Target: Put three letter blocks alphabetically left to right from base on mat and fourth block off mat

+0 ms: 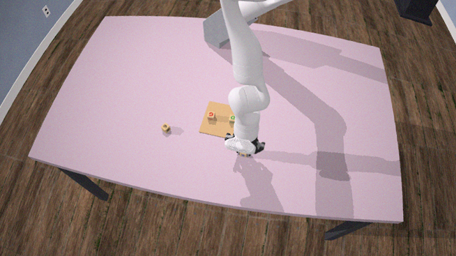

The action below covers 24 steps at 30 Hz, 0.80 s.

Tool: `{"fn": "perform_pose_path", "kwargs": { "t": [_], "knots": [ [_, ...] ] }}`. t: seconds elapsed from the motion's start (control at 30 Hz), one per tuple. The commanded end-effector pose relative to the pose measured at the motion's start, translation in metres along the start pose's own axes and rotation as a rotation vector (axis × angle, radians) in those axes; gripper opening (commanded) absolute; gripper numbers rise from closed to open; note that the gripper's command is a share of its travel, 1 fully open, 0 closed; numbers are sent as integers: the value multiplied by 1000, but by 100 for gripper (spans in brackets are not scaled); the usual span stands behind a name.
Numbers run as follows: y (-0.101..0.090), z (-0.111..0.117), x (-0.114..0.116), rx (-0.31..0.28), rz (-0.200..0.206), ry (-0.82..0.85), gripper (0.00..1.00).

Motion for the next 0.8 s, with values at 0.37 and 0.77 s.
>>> {"fn": "perform_pose_path", "kwargs": {
  "t": [0.37, 0.77],
  "knots": [
    [0, 0, 0, 1, 0, 0, 21],
    [-26, 0, 0, 1, 0, 0, 21]
  ]
}}
Point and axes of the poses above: the point where the finger pads meet when closed, its own y axis out along the fingers, its own x axis across the jaws, z = x × y, the point moved 8 cm from there along -y, back along the fingers, and after that the axes turned 1 degree about y, right-handed, at the moved point
